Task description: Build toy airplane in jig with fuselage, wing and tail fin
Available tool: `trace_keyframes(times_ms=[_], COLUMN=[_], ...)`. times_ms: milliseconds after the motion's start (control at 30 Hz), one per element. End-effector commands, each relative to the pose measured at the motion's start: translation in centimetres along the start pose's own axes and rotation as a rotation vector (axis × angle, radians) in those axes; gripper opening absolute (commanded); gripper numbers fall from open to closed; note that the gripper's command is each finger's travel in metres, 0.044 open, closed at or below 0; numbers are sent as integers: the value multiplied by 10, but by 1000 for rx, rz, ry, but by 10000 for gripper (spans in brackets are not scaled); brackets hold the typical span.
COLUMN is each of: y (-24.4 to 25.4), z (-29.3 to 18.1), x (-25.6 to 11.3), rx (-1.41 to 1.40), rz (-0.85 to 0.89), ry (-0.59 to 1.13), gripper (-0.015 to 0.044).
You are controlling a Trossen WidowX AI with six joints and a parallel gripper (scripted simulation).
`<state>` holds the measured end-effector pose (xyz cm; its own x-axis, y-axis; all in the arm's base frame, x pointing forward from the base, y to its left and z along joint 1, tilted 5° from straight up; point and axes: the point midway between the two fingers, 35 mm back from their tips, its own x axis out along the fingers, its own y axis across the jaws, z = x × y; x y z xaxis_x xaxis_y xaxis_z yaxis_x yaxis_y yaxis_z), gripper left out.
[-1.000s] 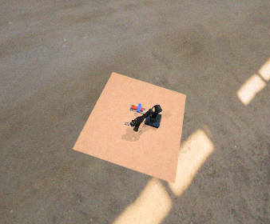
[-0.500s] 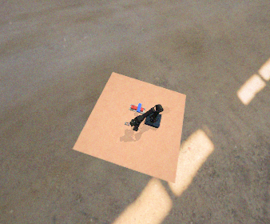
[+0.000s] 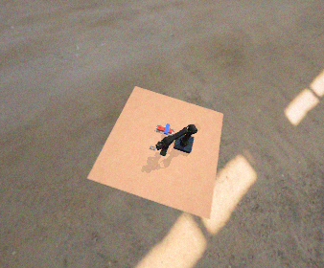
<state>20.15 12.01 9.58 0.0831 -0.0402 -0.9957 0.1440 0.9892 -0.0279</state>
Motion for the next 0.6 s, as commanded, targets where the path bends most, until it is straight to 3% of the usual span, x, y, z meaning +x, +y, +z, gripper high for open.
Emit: trace_keyframes(times_ms=[0, 300, 567], y=[-1, -5, -9], z=[-1, -5, 2], x=[-15, -43, -44], rx=[2, -6, -8], rz=[4, 3, 3], ry=[-3, 2, 2], gripper=[0, 0, 0])
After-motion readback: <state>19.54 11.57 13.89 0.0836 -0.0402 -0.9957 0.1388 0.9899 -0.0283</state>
